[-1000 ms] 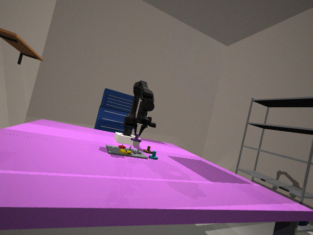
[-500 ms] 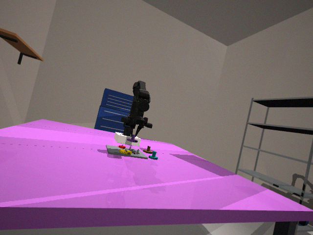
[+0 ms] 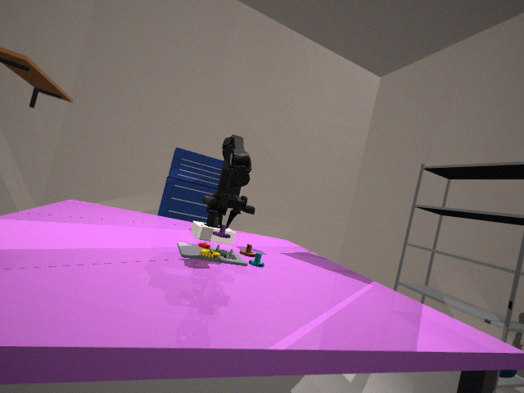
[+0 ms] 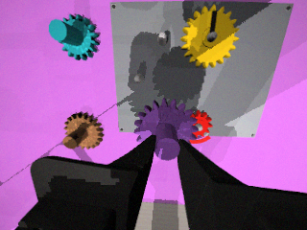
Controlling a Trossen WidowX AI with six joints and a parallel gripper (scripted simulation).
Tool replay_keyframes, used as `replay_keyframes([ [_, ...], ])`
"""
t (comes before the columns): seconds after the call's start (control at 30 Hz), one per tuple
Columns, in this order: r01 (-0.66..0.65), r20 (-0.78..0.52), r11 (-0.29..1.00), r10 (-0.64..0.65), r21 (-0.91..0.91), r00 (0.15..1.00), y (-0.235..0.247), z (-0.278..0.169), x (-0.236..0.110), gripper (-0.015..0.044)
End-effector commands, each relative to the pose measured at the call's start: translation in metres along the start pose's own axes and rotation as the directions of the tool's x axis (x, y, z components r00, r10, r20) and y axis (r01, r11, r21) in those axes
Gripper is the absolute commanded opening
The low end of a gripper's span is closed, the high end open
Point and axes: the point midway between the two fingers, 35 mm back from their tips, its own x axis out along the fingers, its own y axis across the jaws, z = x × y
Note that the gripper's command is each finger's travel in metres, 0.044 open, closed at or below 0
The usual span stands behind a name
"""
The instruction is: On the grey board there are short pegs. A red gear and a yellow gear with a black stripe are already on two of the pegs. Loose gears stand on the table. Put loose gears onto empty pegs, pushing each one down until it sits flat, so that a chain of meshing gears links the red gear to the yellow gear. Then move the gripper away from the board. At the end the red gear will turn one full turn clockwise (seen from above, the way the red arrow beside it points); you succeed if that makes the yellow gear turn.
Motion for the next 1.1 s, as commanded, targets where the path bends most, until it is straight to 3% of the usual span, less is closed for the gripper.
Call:
replay_keyframes([
  [0.0, 0.004, -0.001, 1.0, -0.004, -0.014, 1.0, -0.001, 0.0, 0.001, 0.0],
  [0.5, 0.003, -0.001, 0.991, -0.004, -0.133, 1.0, -0.001, -0.001, 0.022, 0.0],
  [1.07, 0.004, -0.001, 0.996, -0.004, 0.092, 1.0, -0.001, -0.001, 0.048, 0.0],
])
